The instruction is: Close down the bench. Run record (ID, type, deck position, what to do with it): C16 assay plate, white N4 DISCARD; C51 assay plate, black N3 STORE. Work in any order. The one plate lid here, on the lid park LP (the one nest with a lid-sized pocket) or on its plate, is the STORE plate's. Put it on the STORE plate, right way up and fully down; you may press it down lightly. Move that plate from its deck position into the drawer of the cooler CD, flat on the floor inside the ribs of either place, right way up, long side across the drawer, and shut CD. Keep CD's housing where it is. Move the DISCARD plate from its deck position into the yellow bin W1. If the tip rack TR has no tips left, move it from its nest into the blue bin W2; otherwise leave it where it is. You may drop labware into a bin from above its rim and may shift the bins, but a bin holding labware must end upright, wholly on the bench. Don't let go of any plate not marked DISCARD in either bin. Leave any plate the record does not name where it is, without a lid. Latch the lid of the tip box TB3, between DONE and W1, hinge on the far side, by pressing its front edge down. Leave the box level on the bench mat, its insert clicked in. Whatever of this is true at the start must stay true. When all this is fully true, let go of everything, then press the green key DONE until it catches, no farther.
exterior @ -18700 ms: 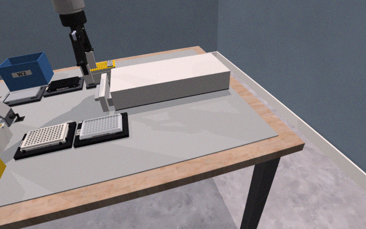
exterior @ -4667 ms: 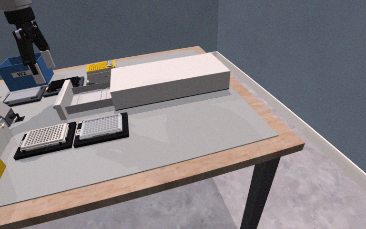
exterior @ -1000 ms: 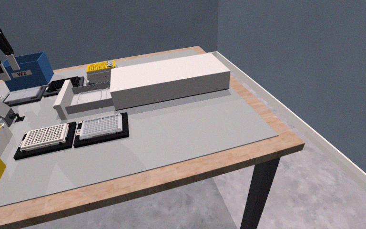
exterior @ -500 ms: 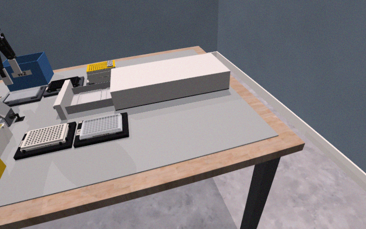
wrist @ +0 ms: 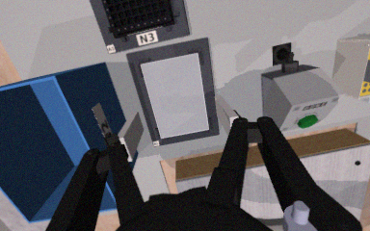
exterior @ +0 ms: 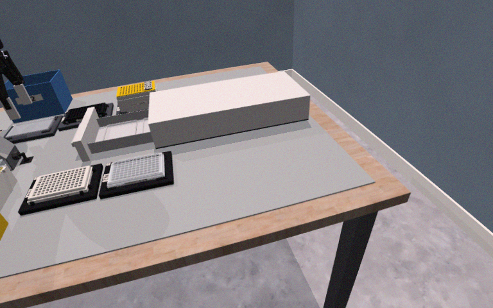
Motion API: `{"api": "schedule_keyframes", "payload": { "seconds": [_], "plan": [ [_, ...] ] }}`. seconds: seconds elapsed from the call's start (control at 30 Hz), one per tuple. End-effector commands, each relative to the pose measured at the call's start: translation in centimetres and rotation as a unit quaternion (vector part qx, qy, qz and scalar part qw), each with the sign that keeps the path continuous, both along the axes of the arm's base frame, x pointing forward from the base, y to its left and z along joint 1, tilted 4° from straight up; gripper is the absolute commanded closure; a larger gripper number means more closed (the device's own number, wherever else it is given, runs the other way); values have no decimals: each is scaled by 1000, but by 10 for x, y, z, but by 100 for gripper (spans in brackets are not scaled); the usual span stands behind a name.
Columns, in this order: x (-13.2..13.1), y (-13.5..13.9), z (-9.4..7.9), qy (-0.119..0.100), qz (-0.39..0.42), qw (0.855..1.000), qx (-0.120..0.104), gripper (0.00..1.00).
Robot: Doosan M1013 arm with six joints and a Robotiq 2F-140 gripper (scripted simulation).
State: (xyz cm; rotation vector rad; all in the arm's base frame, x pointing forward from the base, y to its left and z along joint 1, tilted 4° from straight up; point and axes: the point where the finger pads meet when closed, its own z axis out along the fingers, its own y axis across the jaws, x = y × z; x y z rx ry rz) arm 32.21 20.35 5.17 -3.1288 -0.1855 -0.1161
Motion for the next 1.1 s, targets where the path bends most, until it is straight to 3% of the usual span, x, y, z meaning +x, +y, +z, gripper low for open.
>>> {"api": "schedule_keyframes", "payload": {
  "seconds": [0.0, 1.07],
  "plan": [
    [0, 0, -5, 0, 0, 1000, 0, 34],
    [3, 0, -41, 0, 0, 1000, 0, 34]
  ]
}}
